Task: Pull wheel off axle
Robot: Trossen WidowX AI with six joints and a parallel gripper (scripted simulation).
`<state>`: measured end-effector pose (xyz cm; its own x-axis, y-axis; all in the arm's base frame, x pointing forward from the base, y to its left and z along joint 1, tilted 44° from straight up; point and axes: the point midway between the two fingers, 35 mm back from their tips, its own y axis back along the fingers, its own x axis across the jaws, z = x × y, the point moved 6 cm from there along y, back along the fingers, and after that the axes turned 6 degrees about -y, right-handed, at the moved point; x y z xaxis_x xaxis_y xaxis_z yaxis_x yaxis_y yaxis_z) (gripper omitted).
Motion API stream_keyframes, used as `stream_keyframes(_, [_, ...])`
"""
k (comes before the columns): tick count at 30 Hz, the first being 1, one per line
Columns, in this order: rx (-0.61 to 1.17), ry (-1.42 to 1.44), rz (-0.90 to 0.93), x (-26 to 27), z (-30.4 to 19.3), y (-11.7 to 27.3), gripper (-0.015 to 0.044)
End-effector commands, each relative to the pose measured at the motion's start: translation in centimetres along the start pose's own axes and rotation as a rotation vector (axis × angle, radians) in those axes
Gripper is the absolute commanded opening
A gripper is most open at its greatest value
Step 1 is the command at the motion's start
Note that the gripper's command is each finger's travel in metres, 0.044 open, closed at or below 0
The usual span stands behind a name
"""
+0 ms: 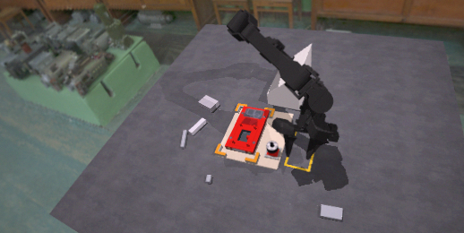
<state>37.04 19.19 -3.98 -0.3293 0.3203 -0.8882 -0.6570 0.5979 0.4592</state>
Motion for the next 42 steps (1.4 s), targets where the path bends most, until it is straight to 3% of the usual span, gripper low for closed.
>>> stream_keyframes(1, [0.354,-0.383,0.236,-6.3,-3.5,-0.8,0.0300])
stream_keyframes(15, [0.662,-0.571,0.272,-10.0,-7.1,0.0,0.0300])
stream_keyframes(33, [0.663,-0.572,0.272,-9.8,-6.4,-0.5,0.0300])
stream_keyframes(42, [0.663,-0.572,0.270,-7.3,-9.5,-5.2,0.0300])
